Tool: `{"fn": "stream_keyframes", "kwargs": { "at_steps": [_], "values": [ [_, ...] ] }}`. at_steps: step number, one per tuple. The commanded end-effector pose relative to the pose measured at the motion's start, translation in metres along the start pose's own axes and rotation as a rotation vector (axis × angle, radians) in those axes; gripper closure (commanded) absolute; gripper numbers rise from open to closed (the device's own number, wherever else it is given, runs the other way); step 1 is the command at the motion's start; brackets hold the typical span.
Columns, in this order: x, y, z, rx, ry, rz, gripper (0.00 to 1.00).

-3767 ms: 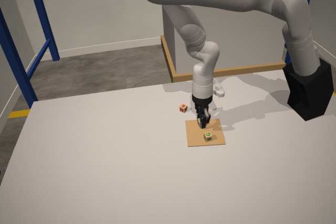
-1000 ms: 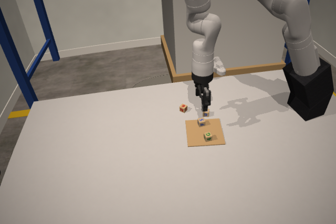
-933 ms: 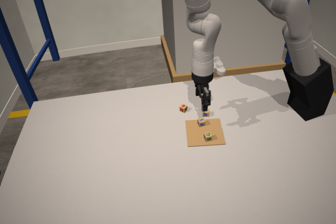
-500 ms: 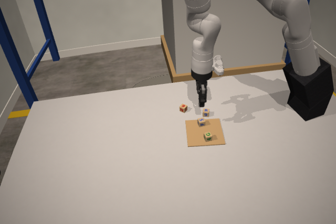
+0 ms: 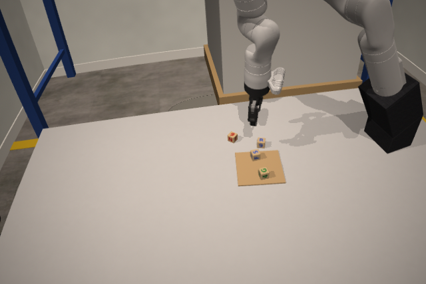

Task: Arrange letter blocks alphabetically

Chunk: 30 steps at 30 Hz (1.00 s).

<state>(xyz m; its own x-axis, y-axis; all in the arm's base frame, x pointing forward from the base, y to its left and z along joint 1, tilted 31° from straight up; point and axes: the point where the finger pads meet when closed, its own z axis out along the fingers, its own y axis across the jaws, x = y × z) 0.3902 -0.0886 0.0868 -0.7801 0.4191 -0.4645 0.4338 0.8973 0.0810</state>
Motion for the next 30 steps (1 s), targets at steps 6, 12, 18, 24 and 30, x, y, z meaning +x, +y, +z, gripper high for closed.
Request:
{"fn": "stream_keyframes", "kwargs": {
  "at_steps": [6, 12, 18, 24, 30],
  "values": [
    [0.006, -0.021, 0.001, 0.064, 0.014, 0.136, 0.0],
    [0.018, -0.047, 0.0, 0.14, 0.032, 0.327, 0.0],
    [0.035, -0.068, -0.003, 0.217, 0.057, 0.54, 0.0],
    [0.05, -0.079, -0.006, 0.265, 0.077, 0.691, 0.0],
    [0.075, -0.088, -0.01, 0.331, 0.111, 0.931, 0.0]
  ]
}}
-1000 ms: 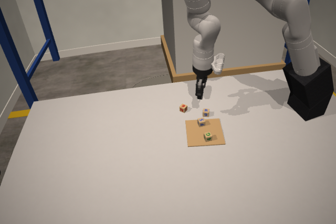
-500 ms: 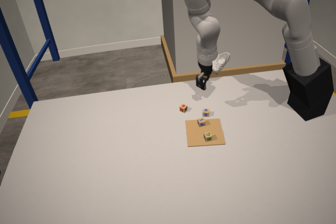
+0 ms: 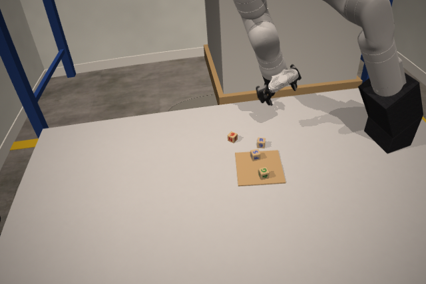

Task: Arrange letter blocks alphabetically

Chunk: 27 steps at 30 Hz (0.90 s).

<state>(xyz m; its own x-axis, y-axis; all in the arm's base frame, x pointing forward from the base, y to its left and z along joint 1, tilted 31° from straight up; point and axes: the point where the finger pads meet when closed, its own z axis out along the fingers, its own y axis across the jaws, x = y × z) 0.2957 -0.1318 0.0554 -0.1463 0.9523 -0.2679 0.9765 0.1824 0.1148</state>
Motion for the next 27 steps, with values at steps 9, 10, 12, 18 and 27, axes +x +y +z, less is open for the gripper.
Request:
{"fn": "stream_keyframes", "kwargs": {
  "at_steps": [9, 10, 12, 18, 27],
  "values": [
    [0.018, -0.028, 0.002, 0.087, 0.068, 0.339, 0.0],
    [0.021, -0.03, 0.002, 0.095, 0.078, 0.38, 0.0],
    [0.028, -0.033, 0.002, 0.112, 0.098, 0.462, 0.0],
    [0.049, -0.035, 0.001, 0.152, 0.16, 0.706, 0.0],
    [0.071, -0.025, -0.002, 0.179, 0.237, 0.98, 0.0]
  ]
}}
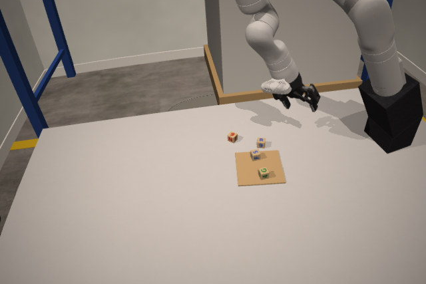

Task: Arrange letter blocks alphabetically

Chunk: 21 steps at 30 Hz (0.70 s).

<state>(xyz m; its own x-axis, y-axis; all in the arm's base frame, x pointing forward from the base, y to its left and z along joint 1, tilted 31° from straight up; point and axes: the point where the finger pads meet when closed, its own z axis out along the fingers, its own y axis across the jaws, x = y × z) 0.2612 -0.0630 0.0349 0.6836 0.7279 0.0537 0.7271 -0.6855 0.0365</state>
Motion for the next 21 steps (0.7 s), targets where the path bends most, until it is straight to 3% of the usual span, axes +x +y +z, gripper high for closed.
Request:
{"fn": "stream_keyframes", "kwargs": {
  "at_steps": [1, 14, 21],
  "values": [
    [0.0, 0.002, 0.0, 0.005, 0.023, 0.09, 0.0],
    [0.044, 0.014, -0.003, 0.024, 0.194, 0.522, 0.0],
    [0.058, 0.026, -0.006, 0.02, 0.256, 0.658, 0.0]
  ]
}}
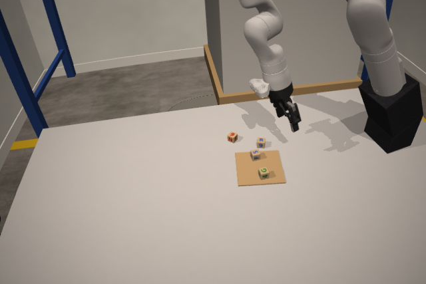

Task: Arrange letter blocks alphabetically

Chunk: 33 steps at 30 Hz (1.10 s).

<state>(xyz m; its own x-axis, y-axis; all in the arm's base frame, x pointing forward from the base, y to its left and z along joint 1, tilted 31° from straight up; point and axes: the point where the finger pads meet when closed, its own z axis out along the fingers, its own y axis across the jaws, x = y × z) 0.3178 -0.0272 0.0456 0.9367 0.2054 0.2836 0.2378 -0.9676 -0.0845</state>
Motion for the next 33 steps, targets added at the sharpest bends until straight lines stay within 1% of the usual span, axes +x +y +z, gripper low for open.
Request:
{"fn": "stream_keyframes", "kwargs": {
  "at_steps": [1, 10, 12, 19, 25, 33],
  "values": [
    [0.002, 0.012, 0.0, -0.003, 0.027, 0.096, 0.0],
    [0.029, 0.024, -0.002, -0.014, 0.127, 0.286, 0.0],
    [0.029, 0.024, -0.002, -0.014, 0.127, 0.286, 0.0],
    [0.044, 0.034, -0.005, -0.024, 0.188, 0.392, 0.0],
    [0.053, 0.041, -0.007, -0.032, 0.226, 0.455, 0.0],
    [0.059, 0.047, -0.009, -0.037, 0.251, 0.495, 0.0]
  ]
}}
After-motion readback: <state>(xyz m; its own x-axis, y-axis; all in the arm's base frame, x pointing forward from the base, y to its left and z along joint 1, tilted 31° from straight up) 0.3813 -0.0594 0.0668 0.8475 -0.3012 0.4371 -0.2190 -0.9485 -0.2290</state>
